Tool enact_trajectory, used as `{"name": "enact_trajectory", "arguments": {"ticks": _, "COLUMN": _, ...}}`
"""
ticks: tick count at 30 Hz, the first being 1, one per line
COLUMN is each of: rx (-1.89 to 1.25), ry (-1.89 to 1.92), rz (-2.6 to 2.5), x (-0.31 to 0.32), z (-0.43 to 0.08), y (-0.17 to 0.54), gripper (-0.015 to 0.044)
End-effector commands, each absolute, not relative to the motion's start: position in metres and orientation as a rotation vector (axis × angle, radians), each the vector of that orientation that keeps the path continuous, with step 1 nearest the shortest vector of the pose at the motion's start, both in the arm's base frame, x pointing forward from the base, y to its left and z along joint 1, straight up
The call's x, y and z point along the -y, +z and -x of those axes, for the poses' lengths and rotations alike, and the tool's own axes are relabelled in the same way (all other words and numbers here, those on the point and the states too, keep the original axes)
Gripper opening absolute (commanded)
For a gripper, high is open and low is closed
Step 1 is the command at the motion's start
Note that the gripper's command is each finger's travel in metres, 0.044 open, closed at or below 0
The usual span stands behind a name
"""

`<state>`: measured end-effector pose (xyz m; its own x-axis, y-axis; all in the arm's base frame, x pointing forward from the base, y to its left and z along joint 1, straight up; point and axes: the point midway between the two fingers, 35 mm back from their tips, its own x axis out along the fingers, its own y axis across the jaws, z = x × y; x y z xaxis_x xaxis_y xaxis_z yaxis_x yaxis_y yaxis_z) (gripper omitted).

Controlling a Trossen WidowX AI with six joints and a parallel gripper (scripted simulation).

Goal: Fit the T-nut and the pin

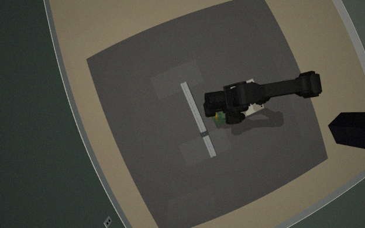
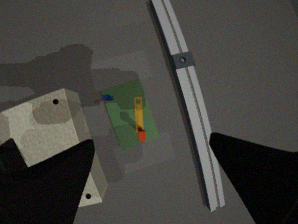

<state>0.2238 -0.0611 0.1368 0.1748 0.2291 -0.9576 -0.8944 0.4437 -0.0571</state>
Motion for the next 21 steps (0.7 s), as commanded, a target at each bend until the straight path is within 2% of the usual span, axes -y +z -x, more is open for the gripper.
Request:
{"name": "enact_trajectory", "arguments": {"ticks": 1, "rx": -1.14, "ry": 0.942, "rz": 0.746, "x": 0.059, "z": -0.217, "y": 0.135, "gripper": 0.044}}
{"name": "enact_trajectory", "arguments": {"ticks": 12, "rx": -1.14, "ry": 0.941, "rz": 0.746, "x": 0.06, "z": -0.222, "y": 0.076, "gripper": 0.044}}
{"name": "enact_trajectory", "arguments": {"ticks": 21, "rx": -1.14, "ry": 0.941, "rz": 0.746, "x": 0.059, "z": -0.223, "y": 0.066, "gripper": 0.044}}
